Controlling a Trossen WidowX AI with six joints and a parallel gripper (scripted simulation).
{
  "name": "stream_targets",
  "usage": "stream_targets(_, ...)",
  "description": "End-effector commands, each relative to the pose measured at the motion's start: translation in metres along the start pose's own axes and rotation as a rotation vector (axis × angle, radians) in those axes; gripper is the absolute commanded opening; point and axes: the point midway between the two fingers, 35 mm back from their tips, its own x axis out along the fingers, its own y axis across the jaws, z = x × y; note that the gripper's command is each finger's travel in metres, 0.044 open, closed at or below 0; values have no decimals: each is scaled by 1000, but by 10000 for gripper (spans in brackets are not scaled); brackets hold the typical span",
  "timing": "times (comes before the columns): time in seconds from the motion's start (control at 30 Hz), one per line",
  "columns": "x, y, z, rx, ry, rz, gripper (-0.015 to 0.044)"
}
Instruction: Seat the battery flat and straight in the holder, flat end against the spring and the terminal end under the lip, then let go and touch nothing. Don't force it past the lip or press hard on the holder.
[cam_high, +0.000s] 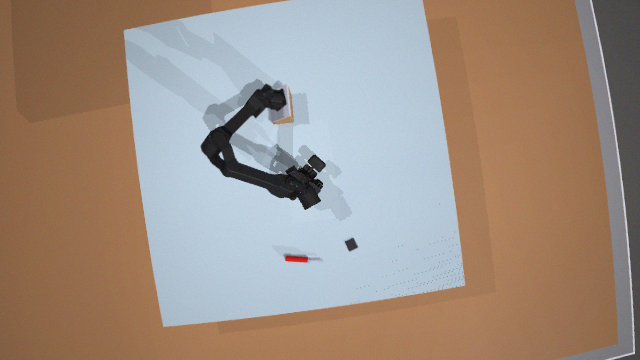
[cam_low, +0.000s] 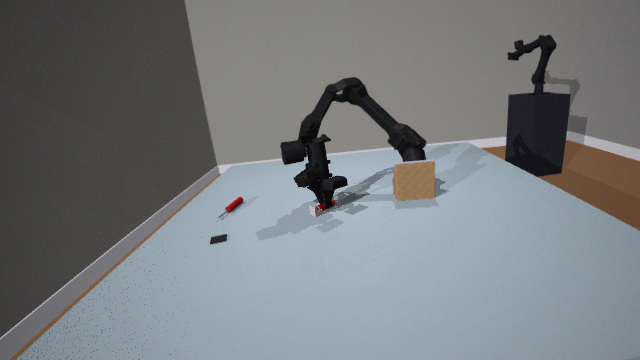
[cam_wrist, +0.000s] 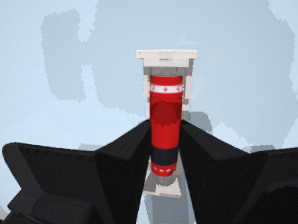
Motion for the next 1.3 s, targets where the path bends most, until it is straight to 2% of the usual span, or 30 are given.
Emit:
stream_targets(0.0, 1, 0, 1, 3, 9, -4, 59)
stream_targets(0.73, 0, -1, 8, 4, 13, 3, 59)
stream_targets(0.87, 0, -1, 8, 4, 13, 3, 161)
stream_targets(1.27, -15, 1, 8, -2, 13, 4, 161)
